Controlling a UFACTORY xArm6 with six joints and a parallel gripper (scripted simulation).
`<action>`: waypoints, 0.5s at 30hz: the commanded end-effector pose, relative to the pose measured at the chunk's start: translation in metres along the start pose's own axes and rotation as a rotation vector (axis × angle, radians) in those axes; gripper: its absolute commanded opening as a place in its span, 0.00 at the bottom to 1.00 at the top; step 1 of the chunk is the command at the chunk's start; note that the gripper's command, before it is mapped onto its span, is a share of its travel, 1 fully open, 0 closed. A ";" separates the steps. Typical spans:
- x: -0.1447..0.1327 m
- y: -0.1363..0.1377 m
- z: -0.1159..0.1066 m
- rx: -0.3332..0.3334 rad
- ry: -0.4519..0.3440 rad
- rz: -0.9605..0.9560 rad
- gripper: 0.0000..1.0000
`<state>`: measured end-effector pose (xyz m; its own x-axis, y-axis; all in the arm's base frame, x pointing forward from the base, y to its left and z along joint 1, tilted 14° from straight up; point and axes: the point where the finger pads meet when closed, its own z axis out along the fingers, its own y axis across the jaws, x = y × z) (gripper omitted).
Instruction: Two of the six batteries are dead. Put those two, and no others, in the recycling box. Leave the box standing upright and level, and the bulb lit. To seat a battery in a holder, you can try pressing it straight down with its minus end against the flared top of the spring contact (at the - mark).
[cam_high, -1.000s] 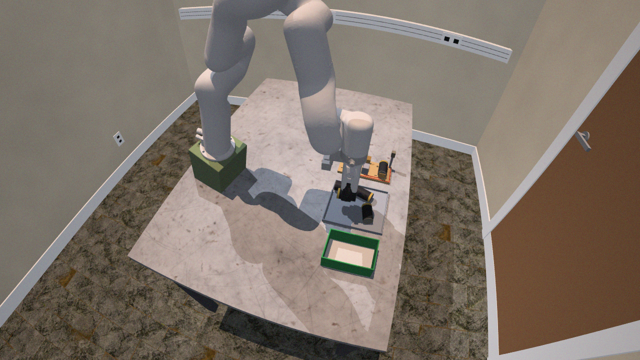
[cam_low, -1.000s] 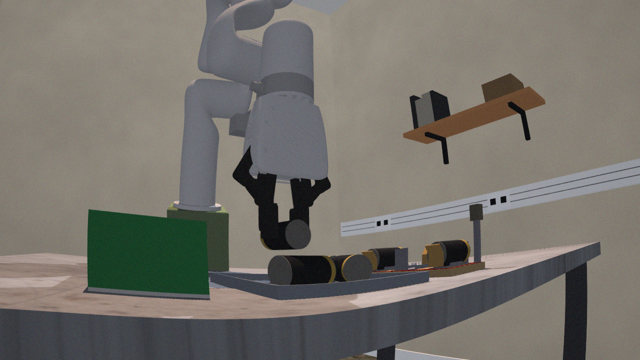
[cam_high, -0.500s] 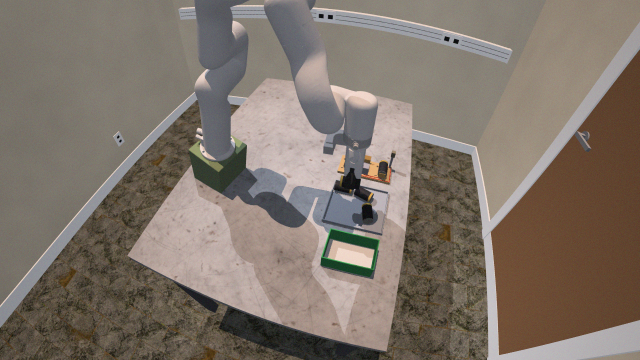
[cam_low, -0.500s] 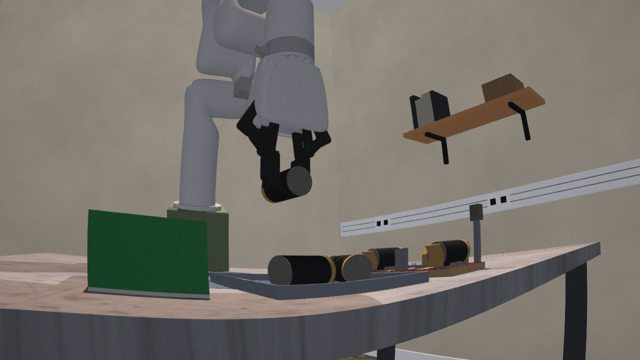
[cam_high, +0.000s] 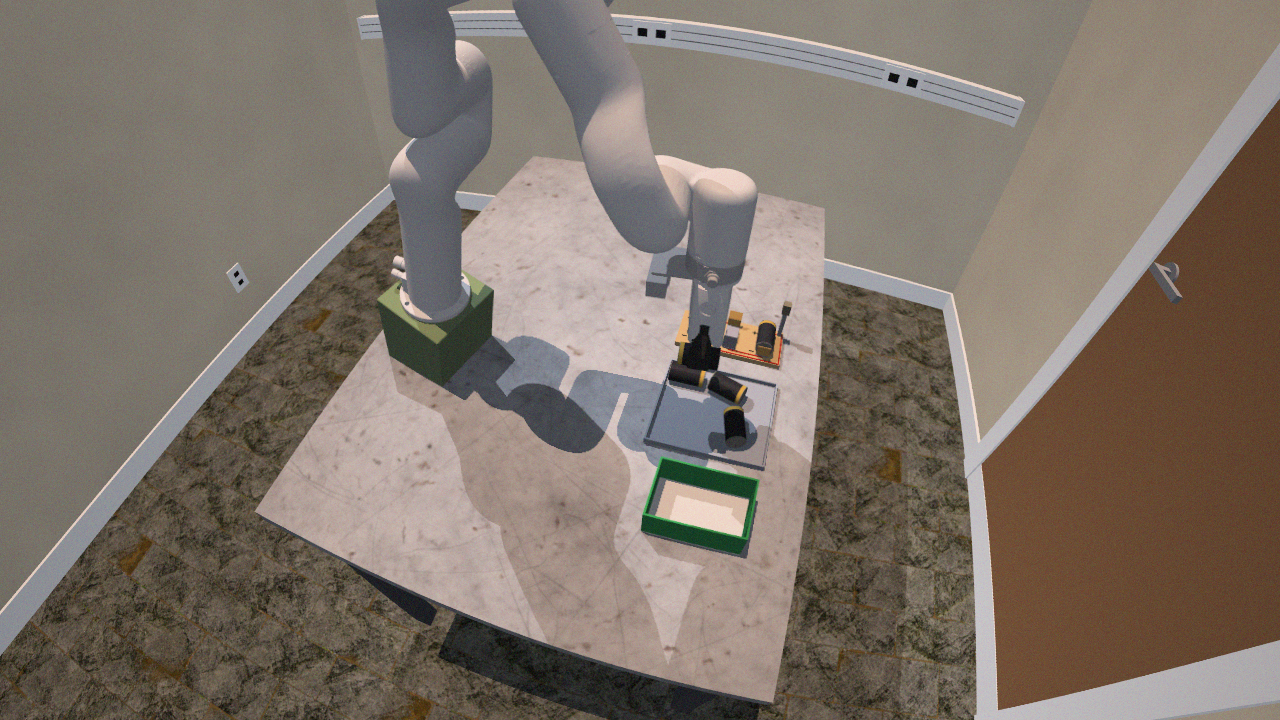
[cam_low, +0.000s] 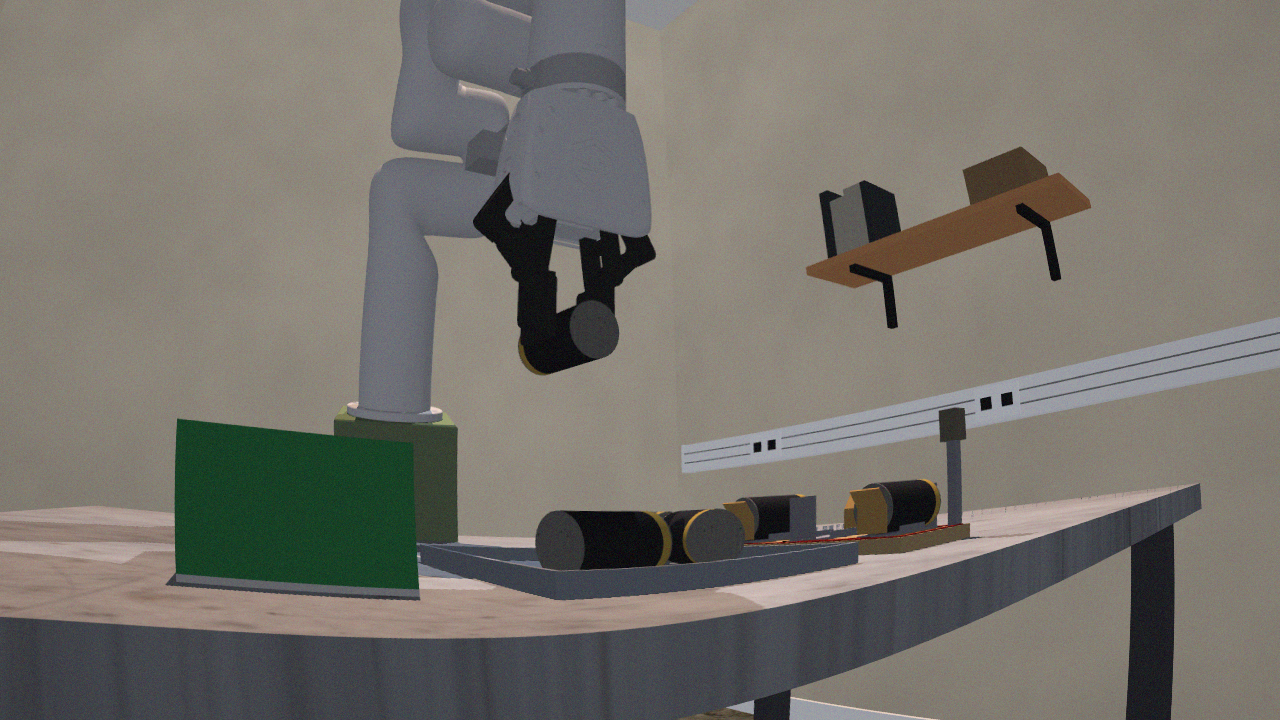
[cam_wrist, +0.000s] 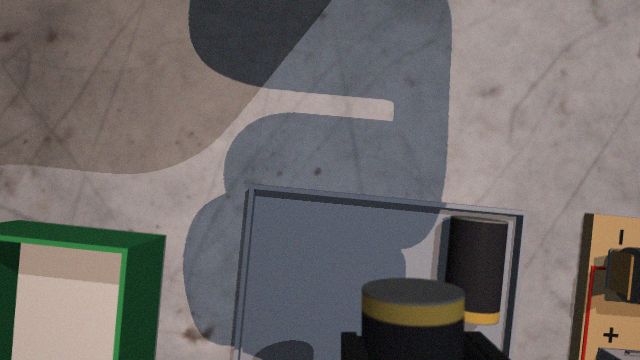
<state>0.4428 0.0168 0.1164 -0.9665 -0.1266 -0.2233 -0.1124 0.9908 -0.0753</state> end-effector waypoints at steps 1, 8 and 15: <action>-0.002 0.000 -0.002 0.000 -0.005 -0.037 0.28; -0.002 0.000 -0.002 0.000 -0.005 -0.159 0.28; -0.002 0.000 -0.002 0.001 -0.005 -0.382 0.28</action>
<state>0.4429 0.0169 0.1169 -0.9127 -0.3575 -0.1981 -0.3357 0.9321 -0.1358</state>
